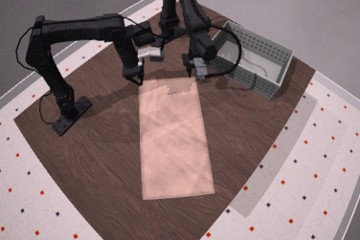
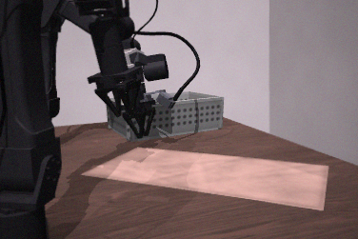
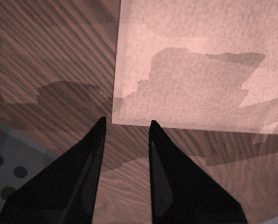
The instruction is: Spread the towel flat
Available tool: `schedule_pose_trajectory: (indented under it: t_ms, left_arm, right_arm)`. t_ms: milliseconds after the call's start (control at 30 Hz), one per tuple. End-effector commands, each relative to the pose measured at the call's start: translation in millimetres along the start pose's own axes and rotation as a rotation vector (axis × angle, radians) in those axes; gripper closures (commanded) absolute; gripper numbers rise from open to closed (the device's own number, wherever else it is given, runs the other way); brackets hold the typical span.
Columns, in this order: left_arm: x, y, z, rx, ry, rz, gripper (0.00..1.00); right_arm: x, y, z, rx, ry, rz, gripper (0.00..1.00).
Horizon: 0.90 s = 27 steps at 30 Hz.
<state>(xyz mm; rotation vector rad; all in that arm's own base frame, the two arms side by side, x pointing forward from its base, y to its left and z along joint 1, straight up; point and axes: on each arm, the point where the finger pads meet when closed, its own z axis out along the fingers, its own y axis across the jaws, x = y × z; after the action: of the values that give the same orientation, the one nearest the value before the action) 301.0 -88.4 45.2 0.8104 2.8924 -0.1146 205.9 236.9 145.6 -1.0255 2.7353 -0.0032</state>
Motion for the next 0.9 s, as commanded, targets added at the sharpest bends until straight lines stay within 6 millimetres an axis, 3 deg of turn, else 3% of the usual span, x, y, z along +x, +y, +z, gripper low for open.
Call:
schedule_pose_trajectory:
  t_ms: [0,33,233,300,367,433,533,633,700,867]
  left_arm:
    - [-7,1,-11,0.01,0.009,0.028,0.66]
    - [-11,1,-21,-0.001,-0.025,0.031,0.66]
    - [-11,1,-21,-0.001,-0.025,0.031,0.66]
    - [-11,1,-21,-0.001,-0.025,0.031,0.66]
    - [-11,1,-21,-0.001,-0.025,0.031,0.66]
    - [-15,2,-21,-0.006,-0.042,0.033,0.66]
    - [-15,2,-21,-0.006,-0.042,0.033,0.66]
    - [-15,2,-21,-0.006,-0.042,0.033,0.66]
    - [-15,2,-21,-0.006,-0.042,0.033,0.66]
    - [-15,2,-21,-0.006,-0.042,0.033,0.66]
  right_arm:
    - [4,28,12,-0.052,0.068,-0.013,0.66]
    - [11,34,27,-0.048,0.082,-0.014,0.66]
    - [14,73,57,-0.043,0.08,-0.015,0.66]
    - [8,85,63,-0.038,0.056,-0.012,0.66]
    - [8,85,63,-0.038,0.056,-0.012,0.66]
    - [15,96,77,-0.03,0.073,-0.015,0.66]
    - [9,115,85,-0.04,0.053,-0.012,0.66]
    - [7,114,85,-0.04,0.052,-0.006,0.66]
    - [1,109,75,-0.053,0.02,0.013,0.66]
    - [4,113,77,-0.051,0.029,0.0,0.66]
